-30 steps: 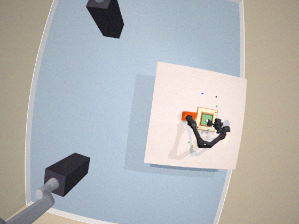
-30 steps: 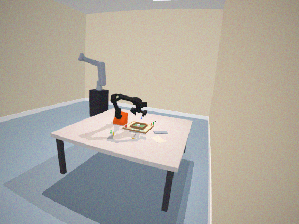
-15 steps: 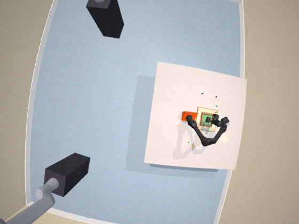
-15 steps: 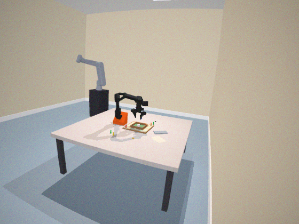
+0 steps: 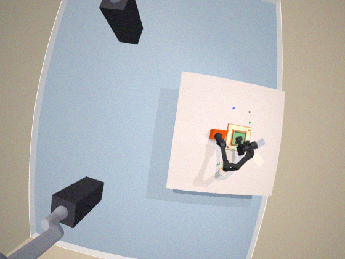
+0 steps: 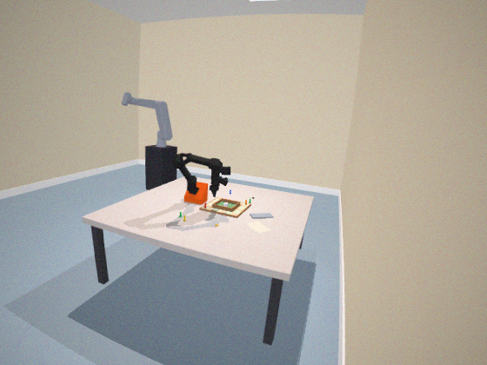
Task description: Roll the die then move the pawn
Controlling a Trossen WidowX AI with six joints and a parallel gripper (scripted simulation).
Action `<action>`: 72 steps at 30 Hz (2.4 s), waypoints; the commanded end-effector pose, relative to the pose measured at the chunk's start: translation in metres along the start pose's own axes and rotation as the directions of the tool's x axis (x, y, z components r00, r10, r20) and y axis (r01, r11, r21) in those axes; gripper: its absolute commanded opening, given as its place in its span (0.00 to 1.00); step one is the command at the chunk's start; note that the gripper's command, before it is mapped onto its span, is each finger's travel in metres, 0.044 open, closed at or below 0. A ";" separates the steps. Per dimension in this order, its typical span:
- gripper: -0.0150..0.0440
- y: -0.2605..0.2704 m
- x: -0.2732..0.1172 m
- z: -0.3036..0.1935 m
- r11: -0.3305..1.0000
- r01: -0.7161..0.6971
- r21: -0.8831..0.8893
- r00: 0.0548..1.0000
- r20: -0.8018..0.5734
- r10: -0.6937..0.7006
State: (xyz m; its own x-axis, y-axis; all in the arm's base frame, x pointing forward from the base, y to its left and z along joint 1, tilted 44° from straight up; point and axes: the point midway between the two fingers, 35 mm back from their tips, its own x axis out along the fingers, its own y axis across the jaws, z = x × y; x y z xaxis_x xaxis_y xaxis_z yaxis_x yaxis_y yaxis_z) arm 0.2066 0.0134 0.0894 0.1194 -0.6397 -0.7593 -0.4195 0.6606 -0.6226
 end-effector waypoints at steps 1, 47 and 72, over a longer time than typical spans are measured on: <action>0.59 -0.021 0.018 -0.060 0.693 0.046 0.719 0.999 -0.015 -0.051; 0.59 -0.023 0.069 -0.062 0.693 0.046 0.720 0.999 -0.014 -0.051; 0.25 -0.022 0.061 -0.058 0.699 0.029 0.715 0.999 0.002 -0.042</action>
State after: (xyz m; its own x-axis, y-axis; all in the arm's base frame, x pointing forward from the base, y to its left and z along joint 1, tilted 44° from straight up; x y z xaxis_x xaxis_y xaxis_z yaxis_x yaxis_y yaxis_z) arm 0.1680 -0.0698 0.0623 0.1291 -0.6766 -0.7249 0.3546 0.7142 -0.6035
